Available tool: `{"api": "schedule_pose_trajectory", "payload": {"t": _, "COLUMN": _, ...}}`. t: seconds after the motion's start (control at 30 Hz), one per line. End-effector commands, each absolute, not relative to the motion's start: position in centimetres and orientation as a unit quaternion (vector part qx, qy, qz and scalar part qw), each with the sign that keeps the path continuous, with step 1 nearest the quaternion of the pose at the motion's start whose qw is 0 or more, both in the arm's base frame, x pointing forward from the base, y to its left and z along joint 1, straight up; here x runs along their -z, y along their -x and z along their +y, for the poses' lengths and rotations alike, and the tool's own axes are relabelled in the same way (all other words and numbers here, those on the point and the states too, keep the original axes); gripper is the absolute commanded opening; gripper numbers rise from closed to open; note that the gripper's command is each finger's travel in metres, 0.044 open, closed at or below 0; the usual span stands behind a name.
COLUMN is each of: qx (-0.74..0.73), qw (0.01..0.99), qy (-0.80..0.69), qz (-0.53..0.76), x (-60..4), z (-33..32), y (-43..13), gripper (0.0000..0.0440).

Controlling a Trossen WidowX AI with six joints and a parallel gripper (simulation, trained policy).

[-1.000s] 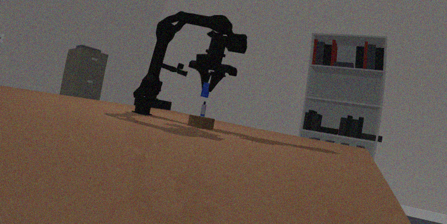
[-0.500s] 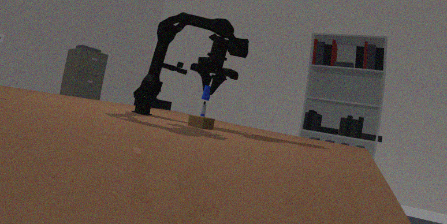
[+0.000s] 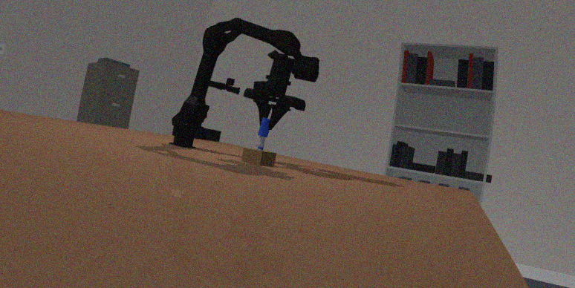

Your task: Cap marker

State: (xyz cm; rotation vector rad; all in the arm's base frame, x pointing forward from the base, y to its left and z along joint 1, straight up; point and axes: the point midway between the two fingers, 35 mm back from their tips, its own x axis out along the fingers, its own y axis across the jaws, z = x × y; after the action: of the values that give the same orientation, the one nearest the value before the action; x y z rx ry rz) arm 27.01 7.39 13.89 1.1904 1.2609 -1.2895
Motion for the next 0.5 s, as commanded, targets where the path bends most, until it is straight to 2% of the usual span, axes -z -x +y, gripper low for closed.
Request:
{"api": "schedule_pose_trajectory", "payload": {"t": 0.0, "qx": 0.538, "qw": 0.461, "qy": -0.469, "qz": 0.528, "x": -12.0, "z": 7.3, "y": -26.5, "gripper": 0.0000}}
{"api": "schedule_pose_trajectory", "payload": {"t": 0.47, "qx": 0.530, "qw": 0.464, "qy": -0.456, "qz": 0.543, "x": -9.6, "z": 7.3, "y": -26.2, "gripper": 0.0003}}
